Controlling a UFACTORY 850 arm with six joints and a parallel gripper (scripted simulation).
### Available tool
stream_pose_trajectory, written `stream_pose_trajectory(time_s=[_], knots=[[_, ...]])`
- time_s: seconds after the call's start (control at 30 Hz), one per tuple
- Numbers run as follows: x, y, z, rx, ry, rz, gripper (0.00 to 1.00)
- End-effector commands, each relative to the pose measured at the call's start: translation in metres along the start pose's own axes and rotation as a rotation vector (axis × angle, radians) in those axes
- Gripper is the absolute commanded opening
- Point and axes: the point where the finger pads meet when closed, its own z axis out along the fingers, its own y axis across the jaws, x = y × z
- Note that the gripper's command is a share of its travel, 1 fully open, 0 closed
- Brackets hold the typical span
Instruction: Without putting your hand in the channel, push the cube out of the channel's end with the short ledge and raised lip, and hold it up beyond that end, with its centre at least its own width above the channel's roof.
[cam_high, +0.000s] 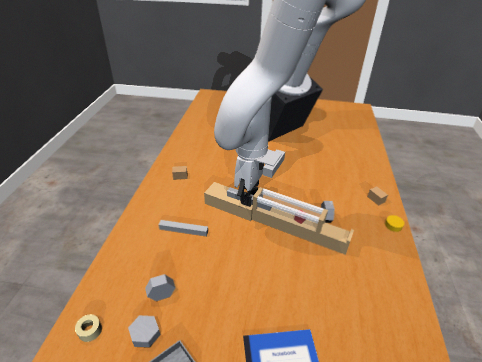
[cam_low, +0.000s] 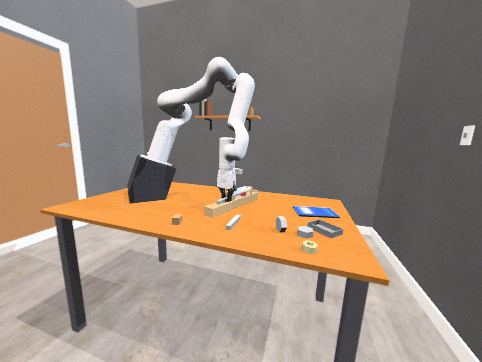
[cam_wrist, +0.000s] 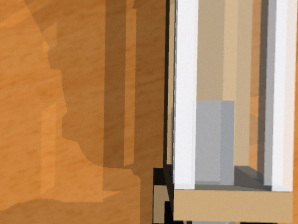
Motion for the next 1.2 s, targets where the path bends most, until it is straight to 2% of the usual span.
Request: stream_pose_trajectory(time_s=[0.0,0.13,0.23,0.73,0.83,0.93,1.03,1.07,1.17], knots=[[0.000,0.001,-0.014,-0.002,0.000,0.000,0.39],[0.000,0.001,-0.052,-0.002,0.000,0.000,0.39],[0.000,0.001,-0.068,-0.002,0.000,0.000,0.39],[-0.001,0.003,-0.069,-0.002,0.002,-0.004,0.39],[-0.010,0.027,-0.067,-0.010,0.015,-0.042,0.39],[-0.036,0.073,-0.065,-0.019,0.032,-0.124,0.39],[-0.042,0.078,-0.066,-0.020,0.034,-0.156,0.39],[-0.060,0.101,-0.066,-0.019,0.033,-0.188,0.39],[-0.085,0.116,-0.069,-0.010,0.016,-0.265,0.39]])
